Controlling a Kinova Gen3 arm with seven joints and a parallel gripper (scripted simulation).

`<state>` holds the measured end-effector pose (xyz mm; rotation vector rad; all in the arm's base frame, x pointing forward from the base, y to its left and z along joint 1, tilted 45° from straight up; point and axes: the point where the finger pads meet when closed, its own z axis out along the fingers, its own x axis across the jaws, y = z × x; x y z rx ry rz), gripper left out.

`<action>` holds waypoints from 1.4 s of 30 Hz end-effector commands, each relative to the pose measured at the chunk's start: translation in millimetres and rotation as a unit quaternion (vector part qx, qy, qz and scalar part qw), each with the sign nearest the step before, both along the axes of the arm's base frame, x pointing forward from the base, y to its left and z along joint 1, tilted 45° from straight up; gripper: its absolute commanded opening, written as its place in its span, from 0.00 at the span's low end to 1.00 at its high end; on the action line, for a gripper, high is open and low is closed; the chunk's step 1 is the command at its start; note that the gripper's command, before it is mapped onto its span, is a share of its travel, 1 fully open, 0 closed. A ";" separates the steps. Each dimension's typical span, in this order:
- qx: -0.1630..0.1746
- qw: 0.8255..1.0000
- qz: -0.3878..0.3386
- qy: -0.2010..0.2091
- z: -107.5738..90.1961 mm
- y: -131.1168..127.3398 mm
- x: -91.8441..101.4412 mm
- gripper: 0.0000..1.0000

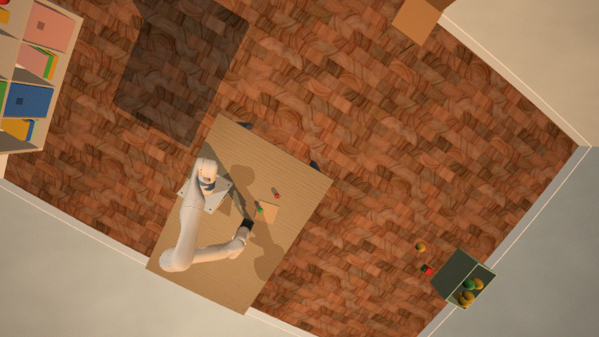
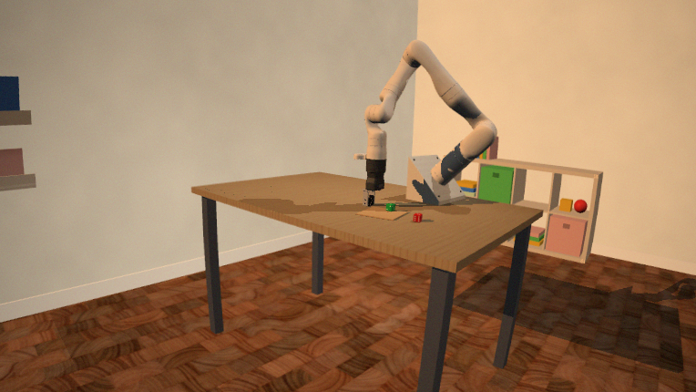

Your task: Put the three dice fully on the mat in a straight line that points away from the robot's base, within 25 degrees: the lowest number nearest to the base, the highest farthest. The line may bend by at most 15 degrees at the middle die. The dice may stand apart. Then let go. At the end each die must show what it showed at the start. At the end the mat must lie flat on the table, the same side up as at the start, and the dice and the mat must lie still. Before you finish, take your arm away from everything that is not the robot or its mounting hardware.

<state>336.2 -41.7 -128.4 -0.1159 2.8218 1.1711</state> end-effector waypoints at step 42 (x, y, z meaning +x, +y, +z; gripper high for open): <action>-0.001 1.000 -0.001 0.000 0.2 -0.9 0.4 0.49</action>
